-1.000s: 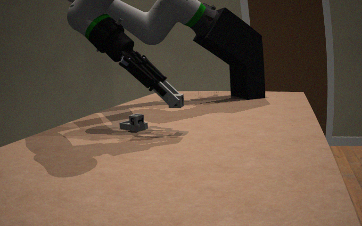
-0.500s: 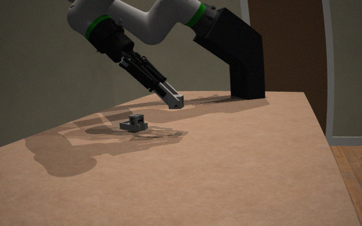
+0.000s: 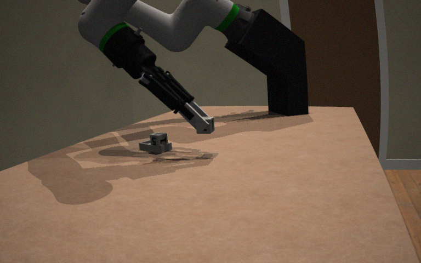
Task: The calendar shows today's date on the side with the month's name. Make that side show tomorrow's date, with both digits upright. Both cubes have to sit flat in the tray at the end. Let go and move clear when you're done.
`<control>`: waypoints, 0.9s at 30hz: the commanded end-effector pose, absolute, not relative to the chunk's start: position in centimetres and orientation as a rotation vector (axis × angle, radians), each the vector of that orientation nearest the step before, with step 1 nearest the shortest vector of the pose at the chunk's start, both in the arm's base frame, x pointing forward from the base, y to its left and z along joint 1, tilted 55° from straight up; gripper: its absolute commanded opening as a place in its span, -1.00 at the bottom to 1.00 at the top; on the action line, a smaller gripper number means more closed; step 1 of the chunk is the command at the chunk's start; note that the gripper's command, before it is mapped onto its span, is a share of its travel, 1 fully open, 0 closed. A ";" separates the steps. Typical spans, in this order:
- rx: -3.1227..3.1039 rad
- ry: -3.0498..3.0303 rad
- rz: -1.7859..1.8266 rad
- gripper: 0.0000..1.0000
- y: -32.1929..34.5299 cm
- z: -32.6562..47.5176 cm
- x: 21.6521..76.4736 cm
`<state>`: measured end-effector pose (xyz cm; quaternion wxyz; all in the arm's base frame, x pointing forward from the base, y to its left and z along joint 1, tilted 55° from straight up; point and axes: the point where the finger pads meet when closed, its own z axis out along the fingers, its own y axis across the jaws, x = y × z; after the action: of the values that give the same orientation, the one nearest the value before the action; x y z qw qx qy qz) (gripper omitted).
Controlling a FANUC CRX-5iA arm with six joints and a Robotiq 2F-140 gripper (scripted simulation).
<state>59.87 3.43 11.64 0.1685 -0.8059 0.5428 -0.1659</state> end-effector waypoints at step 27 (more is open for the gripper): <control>-2.292 1.543 -0.472 -0.49 1.1 9.3 62.2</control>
<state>62.03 1.18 9.48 0.1685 -0.8059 0.5427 -0.1658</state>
